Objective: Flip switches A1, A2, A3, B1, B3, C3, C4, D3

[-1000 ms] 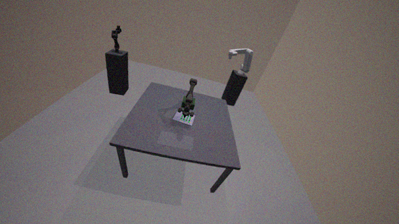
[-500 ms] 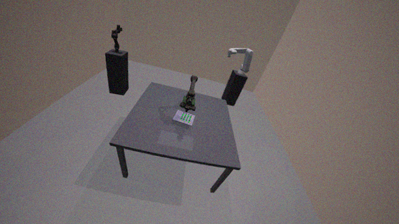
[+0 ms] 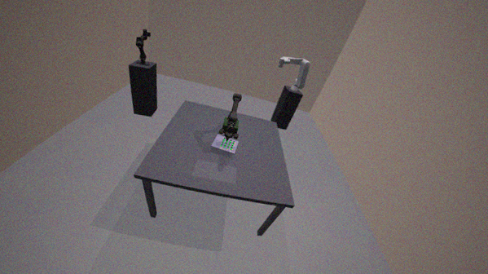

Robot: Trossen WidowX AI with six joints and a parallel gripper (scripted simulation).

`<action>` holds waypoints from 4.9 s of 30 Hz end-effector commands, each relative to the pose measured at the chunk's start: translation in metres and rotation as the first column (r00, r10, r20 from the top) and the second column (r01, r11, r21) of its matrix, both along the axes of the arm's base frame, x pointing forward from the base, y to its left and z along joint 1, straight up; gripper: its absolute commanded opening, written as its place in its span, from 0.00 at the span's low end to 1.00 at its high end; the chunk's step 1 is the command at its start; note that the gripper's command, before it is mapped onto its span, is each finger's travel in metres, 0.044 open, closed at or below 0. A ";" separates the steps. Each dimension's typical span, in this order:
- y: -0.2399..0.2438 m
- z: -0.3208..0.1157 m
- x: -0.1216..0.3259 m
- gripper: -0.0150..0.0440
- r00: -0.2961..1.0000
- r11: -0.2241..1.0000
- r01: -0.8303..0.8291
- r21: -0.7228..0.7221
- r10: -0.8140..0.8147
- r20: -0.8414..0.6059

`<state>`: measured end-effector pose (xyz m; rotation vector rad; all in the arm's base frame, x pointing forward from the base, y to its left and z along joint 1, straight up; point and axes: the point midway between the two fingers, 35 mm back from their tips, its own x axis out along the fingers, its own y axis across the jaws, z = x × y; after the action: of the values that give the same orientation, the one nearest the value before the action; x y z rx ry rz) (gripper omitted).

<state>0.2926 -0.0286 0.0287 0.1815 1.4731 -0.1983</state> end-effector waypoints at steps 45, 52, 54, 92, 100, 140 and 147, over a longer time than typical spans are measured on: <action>0.000 -0.020 0.001 0.25 1.000 1.000 0.003 0.003 -0.003 -0.004; 0.000 -0.020 0.001 0.25 1.000 1.000 0.003 0.003 -0.003 -0.004; 0.000 -0.021 0.001 0.25 1.000 1.000 0.003 0.003 -0.003 -0.004; -0.032 0.030 -0.012 0.25 1.000 1.000 0.003 -0.004 -0.003 0.013; -0.032 0.005 -0.010 0.25 1.000 1.000 0.003 0.000 -0.003 -0.004; -0.033 -0.018 -0.007 0.25 1.000 1.000 0.003 0.000 -0.003 -0.004; -0.033 -0.019 -0.007 0.25 1.000 1.000 0.003 0.000 -0.003 -0.004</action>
<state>0.2851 -0.0621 0.0103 0.1836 1.4784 -0.2063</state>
